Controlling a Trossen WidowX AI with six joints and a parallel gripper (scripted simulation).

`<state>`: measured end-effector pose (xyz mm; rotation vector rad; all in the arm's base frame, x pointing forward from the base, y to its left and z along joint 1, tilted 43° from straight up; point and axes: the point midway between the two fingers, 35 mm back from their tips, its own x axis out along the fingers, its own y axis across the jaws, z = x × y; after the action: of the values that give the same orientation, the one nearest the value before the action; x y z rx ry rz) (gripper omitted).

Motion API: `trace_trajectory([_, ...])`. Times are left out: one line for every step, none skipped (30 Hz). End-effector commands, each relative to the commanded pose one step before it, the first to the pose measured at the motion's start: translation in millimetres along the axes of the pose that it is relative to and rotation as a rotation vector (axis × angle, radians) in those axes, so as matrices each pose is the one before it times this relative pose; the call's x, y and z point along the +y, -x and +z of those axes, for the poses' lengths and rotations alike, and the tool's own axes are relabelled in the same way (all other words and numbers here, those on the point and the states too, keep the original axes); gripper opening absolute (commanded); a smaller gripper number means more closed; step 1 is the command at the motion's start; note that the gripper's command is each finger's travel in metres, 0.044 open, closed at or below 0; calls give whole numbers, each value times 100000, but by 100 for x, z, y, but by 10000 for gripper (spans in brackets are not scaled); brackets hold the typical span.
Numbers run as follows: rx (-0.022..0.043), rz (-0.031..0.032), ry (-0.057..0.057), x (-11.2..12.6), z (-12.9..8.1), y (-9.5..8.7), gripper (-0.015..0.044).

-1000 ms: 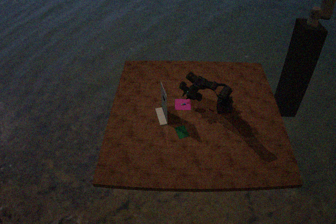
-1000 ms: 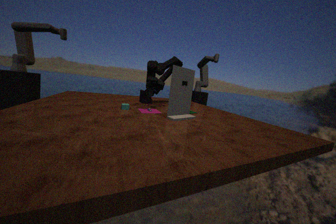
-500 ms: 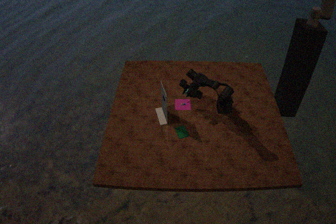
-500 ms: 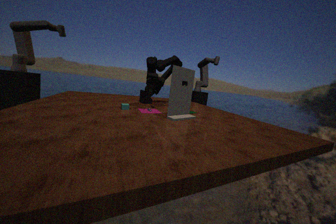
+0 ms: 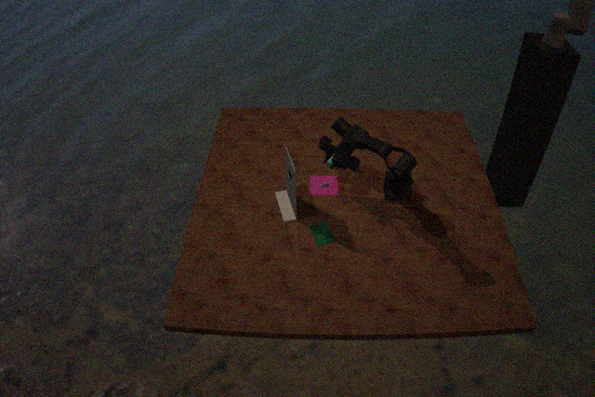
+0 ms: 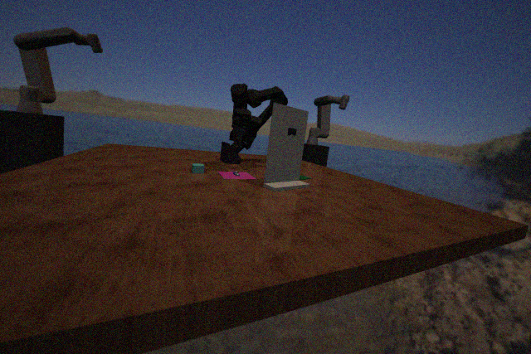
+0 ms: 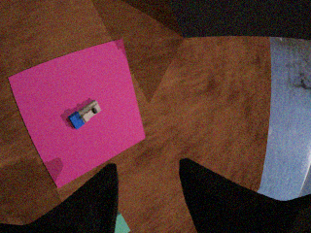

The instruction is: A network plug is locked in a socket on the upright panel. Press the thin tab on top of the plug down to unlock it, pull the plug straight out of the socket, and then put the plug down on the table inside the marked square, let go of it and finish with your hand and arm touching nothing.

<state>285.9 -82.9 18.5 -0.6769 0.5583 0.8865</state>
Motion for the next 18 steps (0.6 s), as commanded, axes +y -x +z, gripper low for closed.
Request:
trace_trajectory([-435, -665, 762, -447, 271, 840, 156])
trace_trajectory([-22, -15, -6, -60, 18, 149, 156])
trace_trajectory([-19, -13, -5, -49, 16, 124, 156])
trace_trajectory([424, 648, -775, 334, -265, -636, 156])
trace_trajectory([33, -17, -14, -112, -13, 108, 156])
trace_trajectory([54, -29, -24, -185, -21, 181, 156])
trace_trajectory([63, -35, -29, -221, -24, 221, 156])
trace_trajectory([61, -35, -30, -218, -23, 224, 156])
trace_trajectory([59, -35, -30, -216, -21, 227, 156])
trace_trajectory([57, -35, -31, -213, -20, 230, 156])
trace_trajectory([55, -36, -31, -211, -19, 233, 156])
trace_trajectory([53, -36, -32, -208, -17, 236, 156])
trace_trajectory([52, -36, -32, -205, -16, 238, 156])
trace_trajectory([8, 6, 42, -192, -10, 225, 156])
trace_trajectory([5, 5, 41, -190, -8, 228, 156])
trace_trajectory([3, 4, 41, -188, -7, 230, 156])
trace_trajectory([1, 3, 41, -185, -5, 233, 156])
trace_trajectory([-1, 2, 40, -182, -4, 235, 156])
